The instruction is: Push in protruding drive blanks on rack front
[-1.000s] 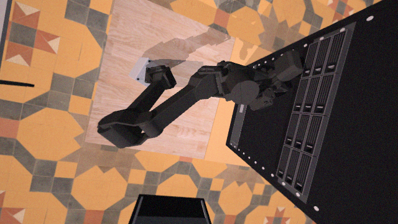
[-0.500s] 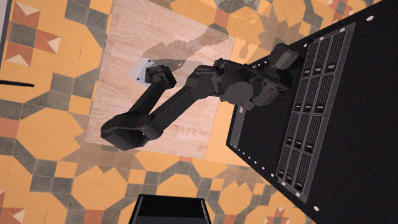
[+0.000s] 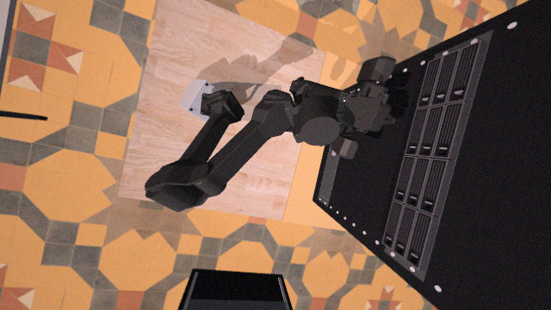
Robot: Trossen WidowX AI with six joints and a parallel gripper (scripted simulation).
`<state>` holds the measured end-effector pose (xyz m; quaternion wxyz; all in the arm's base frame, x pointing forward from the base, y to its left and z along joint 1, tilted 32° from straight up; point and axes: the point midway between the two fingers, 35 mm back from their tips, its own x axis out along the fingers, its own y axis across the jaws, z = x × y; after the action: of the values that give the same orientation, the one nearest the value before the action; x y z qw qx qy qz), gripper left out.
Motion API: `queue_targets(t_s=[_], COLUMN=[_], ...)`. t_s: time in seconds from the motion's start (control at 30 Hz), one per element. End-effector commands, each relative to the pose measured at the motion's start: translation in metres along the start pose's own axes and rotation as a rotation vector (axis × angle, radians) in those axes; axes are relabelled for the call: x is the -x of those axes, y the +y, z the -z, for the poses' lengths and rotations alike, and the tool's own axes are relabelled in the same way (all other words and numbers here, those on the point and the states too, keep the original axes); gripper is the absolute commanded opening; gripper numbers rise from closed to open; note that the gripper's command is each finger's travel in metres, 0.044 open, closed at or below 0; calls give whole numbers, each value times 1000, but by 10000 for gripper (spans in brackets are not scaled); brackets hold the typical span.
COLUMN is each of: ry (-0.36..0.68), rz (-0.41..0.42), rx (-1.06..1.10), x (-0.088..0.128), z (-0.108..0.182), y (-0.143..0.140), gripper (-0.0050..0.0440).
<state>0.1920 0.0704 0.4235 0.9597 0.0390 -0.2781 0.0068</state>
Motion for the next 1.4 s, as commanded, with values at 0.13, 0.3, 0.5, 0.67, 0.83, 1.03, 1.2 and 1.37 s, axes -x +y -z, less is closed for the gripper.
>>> queue_targets(t_s=[0.13,0.3,0.5,0.67,0.83,1.03,1.2,1.37], ry=[-6,-4,0,5,11,18,24,30], rz=[22,24,25,25,23,20,16,9], rx=[264,451,598,777,949,1110,1230,1368], x=[8,13,17,22,26,30,33,37], z=[-1,-2,-2,-2,-1,-1,0,1], y=[-1,-1,-1,-2,-2,-3,-4,-4], gripper=[-50,-50,-50,-50,-50,-50,-50,-50])
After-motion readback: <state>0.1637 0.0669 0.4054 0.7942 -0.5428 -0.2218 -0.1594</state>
